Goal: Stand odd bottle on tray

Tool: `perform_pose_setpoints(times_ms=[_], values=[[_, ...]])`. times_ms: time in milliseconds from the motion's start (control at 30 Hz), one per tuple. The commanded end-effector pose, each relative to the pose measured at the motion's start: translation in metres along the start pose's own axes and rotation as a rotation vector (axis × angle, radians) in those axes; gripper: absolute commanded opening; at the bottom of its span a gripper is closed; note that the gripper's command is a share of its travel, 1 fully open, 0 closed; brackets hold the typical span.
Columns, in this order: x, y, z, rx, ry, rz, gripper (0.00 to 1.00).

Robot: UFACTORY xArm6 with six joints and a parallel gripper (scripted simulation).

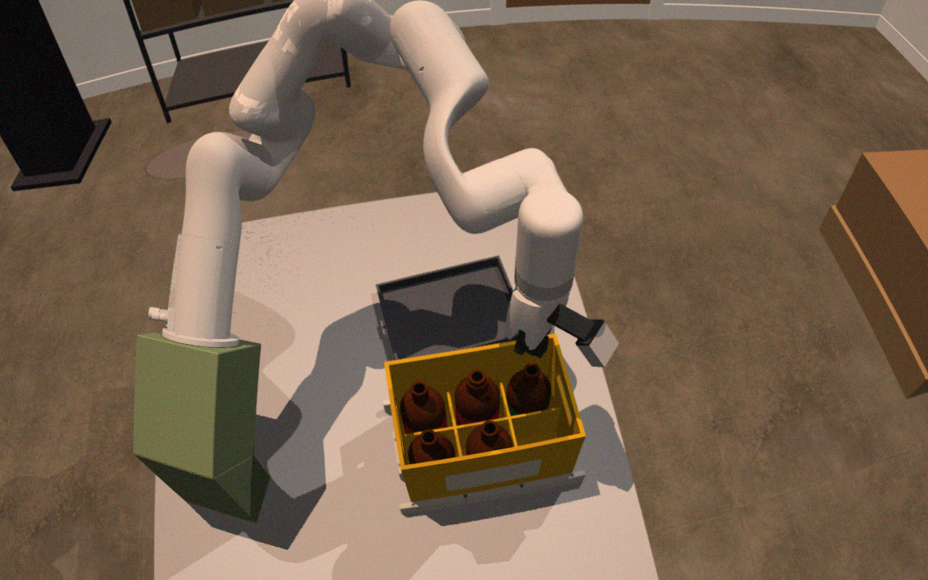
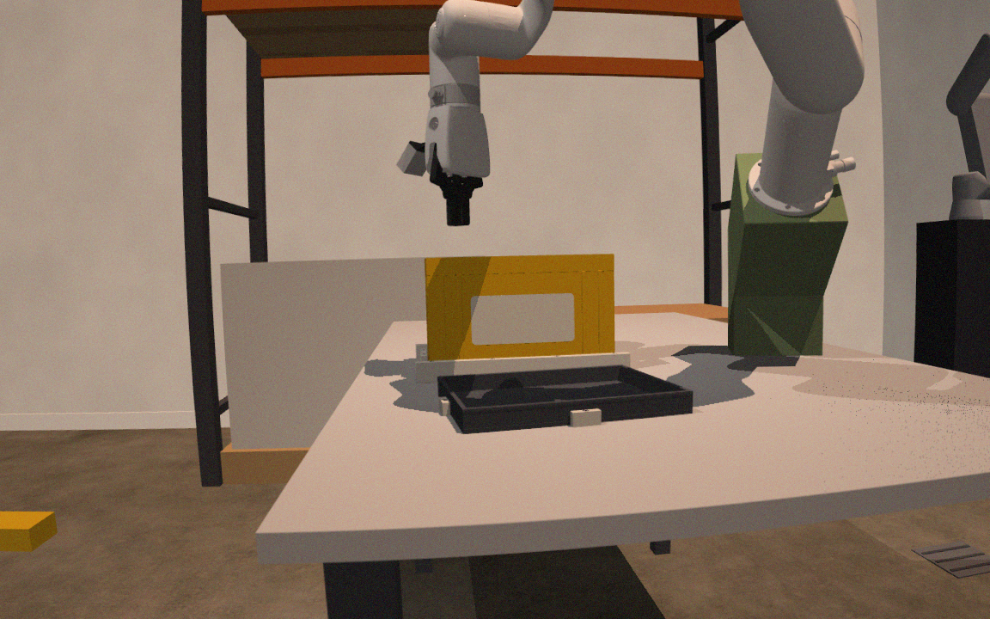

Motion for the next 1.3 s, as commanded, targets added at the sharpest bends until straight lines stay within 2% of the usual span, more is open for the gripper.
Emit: perform_pose_setpoints(times_ms=[0,367,467,733,800,833,1033,1233,1267], values=[[-0.001,-0.001,-0.001,-0.001,-0.001,0.003,0.00],[-0.001,-0.002,0.001,-0.001,-0.001,0.003,0.00],[-0.004,-0.004,0.044,0.003,0.001,0.009,0.00],[0.002,-0.005,0.114,0.005,0.002,0.011,0.00],[0.002,-0.005,0.114,0.005,0.002,0.011,0.00],[0.008,-0.004,0.141,0.004,0.001,0.010,0.00],[0.024,-0.001,0.186,0.000,-0.001,0.004,0.00],[0.026,-0.001,0.192,-0.001,-0.001,0.003,0.00],[0.026,-0.001,0.192,-0.001,-0.001,0.003,0.65]])
Point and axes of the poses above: the point where the finger pads meet when closed, its own y axis out along the fingers, its own z axis across the jaws, x = y × z, the point moved 1 cm from there along -y, back along the fingers, and after that the axes turned 12 degrees about y, right-handed, at the moved point
